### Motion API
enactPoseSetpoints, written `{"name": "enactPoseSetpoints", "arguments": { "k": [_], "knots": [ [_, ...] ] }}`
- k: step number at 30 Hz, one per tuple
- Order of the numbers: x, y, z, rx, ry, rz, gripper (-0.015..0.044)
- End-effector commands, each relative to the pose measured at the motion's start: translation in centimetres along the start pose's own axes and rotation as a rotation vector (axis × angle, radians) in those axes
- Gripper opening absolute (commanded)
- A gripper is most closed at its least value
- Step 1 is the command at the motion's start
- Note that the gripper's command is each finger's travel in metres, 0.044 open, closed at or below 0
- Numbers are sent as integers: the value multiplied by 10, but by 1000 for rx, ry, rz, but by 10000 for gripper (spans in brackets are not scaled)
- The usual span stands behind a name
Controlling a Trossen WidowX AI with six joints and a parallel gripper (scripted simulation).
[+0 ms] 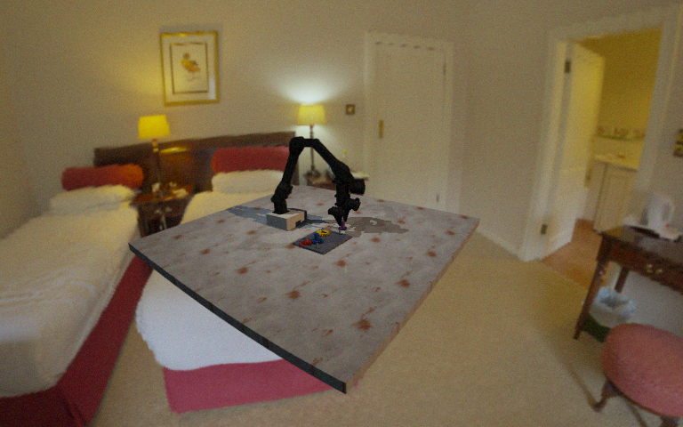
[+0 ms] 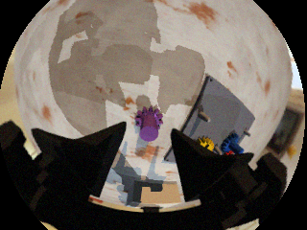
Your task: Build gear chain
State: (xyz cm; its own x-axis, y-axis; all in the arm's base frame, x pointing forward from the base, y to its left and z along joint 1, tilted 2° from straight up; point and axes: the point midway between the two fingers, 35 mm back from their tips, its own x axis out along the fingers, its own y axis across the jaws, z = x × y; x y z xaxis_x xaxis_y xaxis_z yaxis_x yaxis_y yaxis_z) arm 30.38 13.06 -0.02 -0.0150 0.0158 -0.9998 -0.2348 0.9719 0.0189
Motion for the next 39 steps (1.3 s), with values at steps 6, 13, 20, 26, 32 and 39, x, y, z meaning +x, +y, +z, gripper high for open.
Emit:
{"name": "enactPoseSetpoints", "arguments": {
  "k": [6, 13, 20, 26, 32, 39],
  "knots": [
    [0, 0, 0, 4, 0, 3, 66],
    [0, 0, 0, 4, 0, 3, 0],
    [-11, 0, 12, 54, -54, 12, 0],
    [-24, 1, 15, 49, -49, 11, 0],
    [-38, 2, 17, 42, -45, 10, 0],
    [-55, 3, 18, 32, -40, 9, 0]
  ]
}}
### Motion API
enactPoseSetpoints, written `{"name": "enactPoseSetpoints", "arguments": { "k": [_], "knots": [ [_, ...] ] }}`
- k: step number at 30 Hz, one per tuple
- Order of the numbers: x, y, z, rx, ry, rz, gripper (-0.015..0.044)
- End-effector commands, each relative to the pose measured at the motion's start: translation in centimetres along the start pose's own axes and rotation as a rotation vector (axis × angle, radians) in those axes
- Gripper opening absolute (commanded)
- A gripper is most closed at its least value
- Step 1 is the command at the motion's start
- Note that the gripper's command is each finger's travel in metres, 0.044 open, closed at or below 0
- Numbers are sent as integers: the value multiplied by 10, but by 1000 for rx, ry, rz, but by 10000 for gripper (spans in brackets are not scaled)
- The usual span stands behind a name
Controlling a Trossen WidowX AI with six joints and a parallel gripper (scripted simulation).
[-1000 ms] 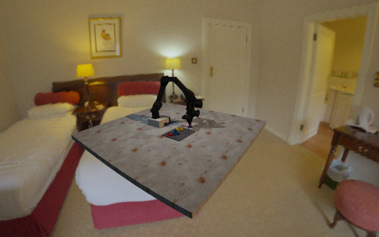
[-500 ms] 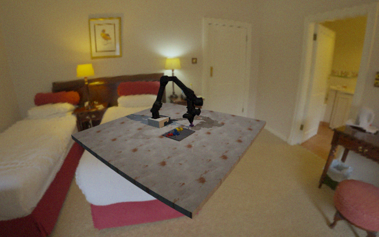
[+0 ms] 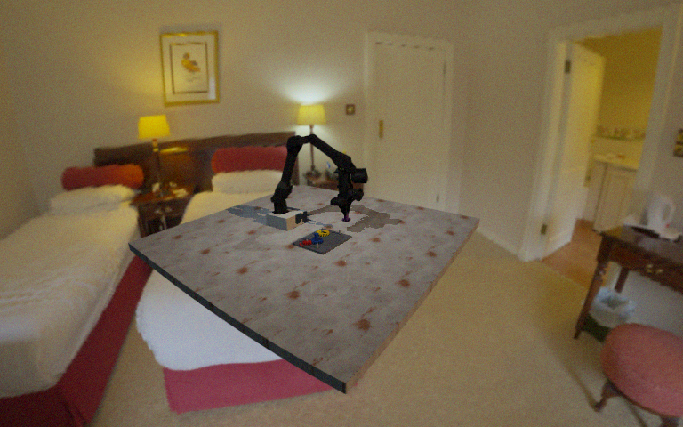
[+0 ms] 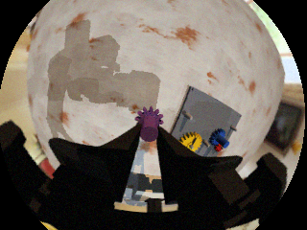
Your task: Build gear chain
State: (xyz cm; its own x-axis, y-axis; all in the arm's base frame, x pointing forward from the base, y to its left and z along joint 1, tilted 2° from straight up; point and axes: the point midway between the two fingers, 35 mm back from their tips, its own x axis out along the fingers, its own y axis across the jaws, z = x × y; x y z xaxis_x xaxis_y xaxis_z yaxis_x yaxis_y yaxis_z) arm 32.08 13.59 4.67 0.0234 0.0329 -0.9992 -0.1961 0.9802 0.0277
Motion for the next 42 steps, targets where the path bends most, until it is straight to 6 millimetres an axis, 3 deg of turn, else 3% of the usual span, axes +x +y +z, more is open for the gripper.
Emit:
{"name": "enactPoseSetpoints", "arguments": {
  "k": [1, 36, 42],
  "knots": [
    [-10, 1, 1, -9, 2, 1, 0],
    [-94, 1, -6, -35, 39, -5, 0],
    [-96, -3, -7, -36, 41, -6, 0]
  ]
}}
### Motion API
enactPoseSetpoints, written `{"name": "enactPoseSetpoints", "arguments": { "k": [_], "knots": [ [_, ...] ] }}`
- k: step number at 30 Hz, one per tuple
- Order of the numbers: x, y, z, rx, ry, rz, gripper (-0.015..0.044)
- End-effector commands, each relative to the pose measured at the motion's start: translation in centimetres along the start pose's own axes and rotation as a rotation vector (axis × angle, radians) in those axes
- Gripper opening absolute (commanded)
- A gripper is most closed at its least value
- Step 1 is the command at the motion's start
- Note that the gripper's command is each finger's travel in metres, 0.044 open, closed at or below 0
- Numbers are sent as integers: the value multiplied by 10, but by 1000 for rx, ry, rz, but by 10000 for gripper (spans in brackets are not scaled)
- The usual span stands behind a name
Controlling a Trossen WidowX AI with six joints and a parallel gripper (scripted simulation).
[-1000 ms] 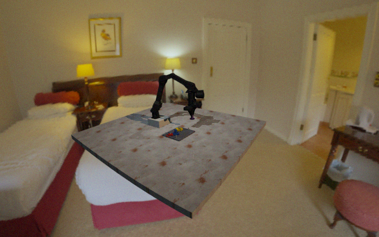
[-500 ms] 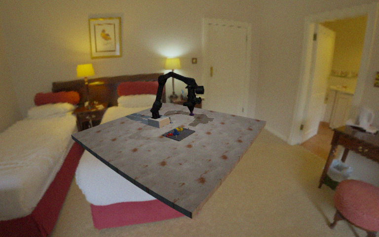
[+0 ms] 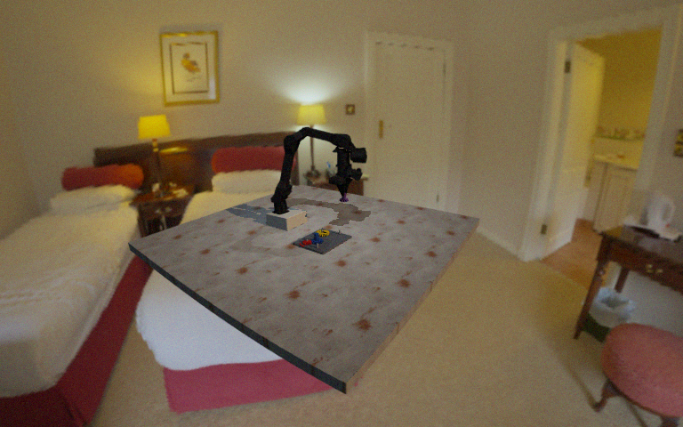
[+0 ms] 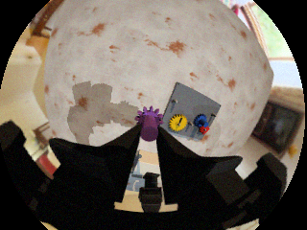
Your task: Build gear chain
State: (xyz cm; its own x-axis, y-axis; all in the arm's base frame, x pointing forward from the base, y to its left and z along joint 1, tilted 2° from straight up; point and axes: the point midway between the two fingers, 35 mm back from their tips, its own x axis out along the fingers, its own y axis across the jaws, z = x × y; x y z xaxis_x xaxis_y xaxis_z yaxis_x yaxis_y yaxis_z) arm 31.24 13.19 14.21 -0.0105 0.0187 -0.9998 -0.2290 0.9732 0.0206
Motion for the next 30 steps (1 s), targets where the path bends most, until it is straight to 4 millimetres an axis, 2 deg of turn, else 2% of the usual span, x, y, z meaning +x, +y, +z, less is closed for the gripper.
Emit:
{"name": "enactPoseSetpoints", "arguments": {
  "k": [1, 30],
  "knots": [
    [1, -6, -1, -2, 4, 1, 0],
    [38, -80, -10, -2, 4, -5, 0]
  ]
}}
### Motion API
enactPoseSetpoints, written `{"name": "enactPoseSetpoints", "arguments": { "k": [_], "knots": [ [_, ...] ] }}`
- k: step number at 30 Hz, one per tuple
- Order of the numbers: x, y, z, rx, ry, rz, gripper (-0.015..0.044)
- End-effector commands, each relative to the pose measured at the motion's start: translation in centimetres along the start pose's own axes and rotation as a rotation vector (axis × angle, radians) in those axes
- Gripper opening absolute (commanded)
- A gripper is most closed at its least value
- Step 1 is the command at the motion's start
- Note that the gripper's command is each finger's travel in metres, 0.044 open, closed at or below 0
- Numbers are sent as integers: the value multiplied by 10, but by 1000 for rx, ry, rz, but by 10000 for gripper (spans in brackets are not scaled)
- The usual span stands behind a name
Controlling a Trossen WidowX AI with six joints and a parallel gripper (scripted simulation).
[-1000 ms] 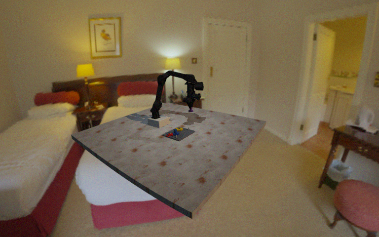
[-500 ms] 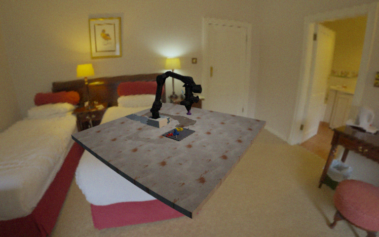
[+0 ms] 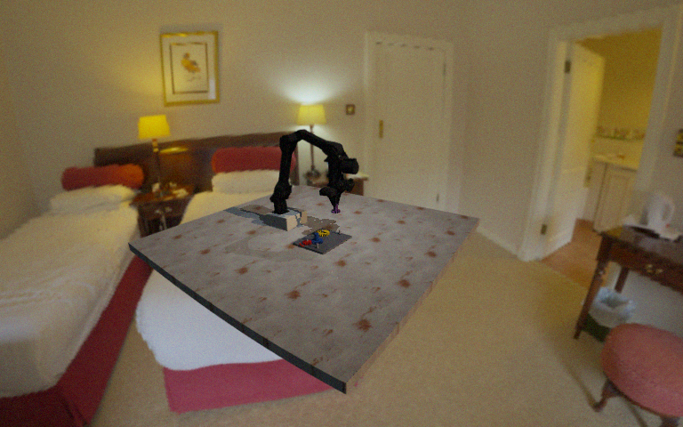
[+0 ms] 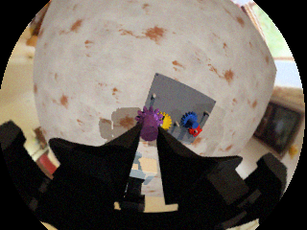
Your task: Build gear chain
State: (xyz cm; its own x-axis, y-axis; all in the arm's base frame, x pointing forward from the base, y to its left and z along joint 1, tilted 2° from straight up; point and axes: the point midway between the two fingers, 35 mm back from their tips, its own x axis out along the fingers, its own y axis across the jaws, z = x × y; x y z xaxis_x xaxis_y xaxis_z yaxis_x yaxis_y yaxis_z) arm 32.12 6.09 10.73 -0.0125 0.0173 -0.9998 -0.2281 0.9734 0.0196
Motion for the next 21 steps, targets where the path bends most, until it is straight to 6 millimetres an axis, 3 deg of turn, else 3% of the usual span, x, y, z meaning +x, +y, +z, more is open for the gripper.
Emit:
{"name": "enactPoseSetpoints", "arguments": {
  "k": [1, 21],
  "knots": [
    [6, -10, -3, -3, 2, -5, 0],
    [31, -56, -23, -3, 4, -8, 0]
  ]
}}
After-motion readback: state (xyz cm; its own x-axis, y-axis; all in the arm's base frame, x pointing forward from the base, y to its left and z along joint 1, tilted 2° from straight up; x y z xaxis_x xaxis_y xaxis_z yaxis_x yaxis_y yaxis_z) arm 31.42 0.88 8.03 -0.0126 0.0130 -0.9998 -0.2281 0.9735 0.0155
